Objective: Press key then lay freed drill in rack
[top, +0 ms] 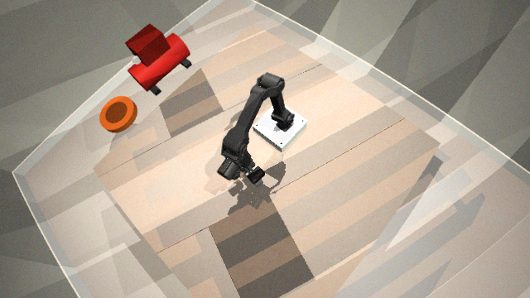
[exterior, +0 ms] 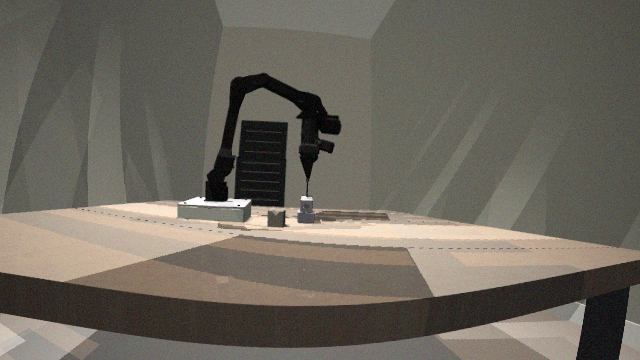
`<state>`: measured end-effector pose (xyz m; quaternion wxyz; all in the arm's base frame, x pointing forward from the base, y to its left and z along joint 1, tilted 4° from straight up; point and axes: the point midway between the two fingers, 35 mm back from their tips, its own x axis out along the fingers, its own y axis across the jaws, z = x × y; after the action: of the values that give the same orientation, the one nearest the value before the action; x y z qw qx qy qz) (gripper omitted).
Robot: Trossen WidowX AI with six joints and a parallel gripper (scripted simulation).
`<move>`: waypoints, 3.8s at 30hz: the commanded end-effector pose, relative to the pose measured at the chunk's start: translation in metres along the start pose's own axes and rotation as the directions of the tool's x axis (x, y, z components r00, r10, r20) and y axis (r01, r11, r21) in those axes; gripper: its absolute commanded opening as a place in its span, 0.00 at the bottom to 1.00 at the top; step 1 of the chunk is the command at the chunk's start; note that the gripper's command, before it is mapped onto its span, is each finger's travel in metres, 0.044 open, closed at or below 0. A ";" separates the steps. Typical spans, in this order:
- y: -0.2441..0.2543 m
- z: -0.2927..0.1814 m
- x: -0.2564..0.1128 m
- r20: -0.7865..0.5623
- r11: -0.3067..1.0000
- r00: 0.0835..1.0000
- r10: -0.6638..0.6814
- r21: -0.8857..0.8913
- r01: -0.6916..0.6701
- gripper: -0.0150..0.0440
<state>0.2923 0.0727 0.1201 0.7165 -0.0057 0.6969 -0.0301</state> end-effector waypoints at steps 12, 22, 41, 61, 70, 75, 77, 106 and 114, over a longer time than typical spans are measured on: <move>-0.001 -0.004 0.002 -0.010 1.000 1.000 -0.009 -0.001 0.009 0.25; 0.000 -0.001 0.007 -0.010 1.000 1.000 -0.009 -0.001 0.009 0.25; 0.000 -0.002 0.013 -0.010 1.000 1.000 -0.009 -0.001 0.009 0.25; 0.000 -0.006 0.020 -0.010 1.000 1.000 -0.009 -0.001 0.009 0.25; 0.001 -0.006 0.023 -0.010 1.000 1.000 -0.009 -0.001 0.009 0.25; 0.001 -0.007 0.025 -0.010 1.000 1.000 -0.009 -0.001 0.009 0.25; 0.001 -0.007 0.026 -0.010 1.000 1.000 -0.009 -0.001 0.009 0.25; 0.002 -0.007 0.032 -0.010 1.000 1.000 -0.009 -0.001 0.008 0.34; 0.001 0.001 -0.038 -0.010 1.000 1.000 -0.008 -0.001 0.008 0.70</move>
<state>0.2904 0.0741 0.1234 0.7079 -0.0129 0.7054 -0.0344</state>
